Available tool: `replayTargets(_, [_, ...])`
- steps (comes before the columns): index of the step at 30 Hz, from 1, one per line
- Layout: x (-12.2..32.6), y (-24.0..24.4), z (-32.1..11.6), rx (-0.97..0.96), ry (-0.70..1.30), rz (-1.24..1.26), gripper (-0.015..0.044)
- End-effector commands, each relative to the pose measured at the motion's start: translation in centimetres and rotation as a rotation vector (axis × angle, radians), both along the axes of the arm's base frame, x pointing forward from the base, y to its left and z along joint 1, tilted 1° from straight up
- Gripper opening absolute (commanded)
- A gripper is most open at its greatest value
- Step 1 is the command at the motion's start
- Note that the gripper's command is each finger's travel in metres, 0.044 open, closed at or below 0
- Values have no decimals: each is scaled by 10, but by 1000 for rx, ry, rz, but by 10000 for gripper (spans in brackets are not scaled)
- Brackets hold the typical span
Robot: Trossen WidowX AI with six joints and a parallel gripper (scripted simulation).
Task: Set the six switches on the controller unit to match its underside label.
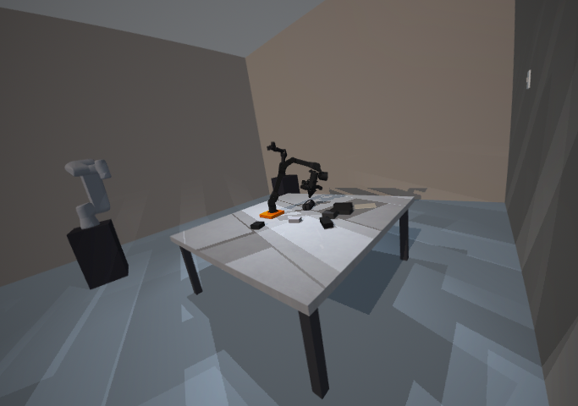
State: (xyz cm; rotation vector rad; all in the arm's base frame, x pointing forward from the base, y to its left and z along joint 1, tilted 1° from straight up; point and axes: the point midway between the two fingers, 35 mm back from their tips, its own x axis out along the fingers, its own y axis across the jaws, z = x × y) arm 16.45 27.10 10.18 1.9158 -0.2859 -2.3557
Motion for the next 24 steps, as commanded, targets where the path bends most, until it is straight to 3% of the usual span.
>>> replayTargets(1, [6,11,15,164,155,655,0])
replayTargets(24, [5,9,12,150,155,635,0])
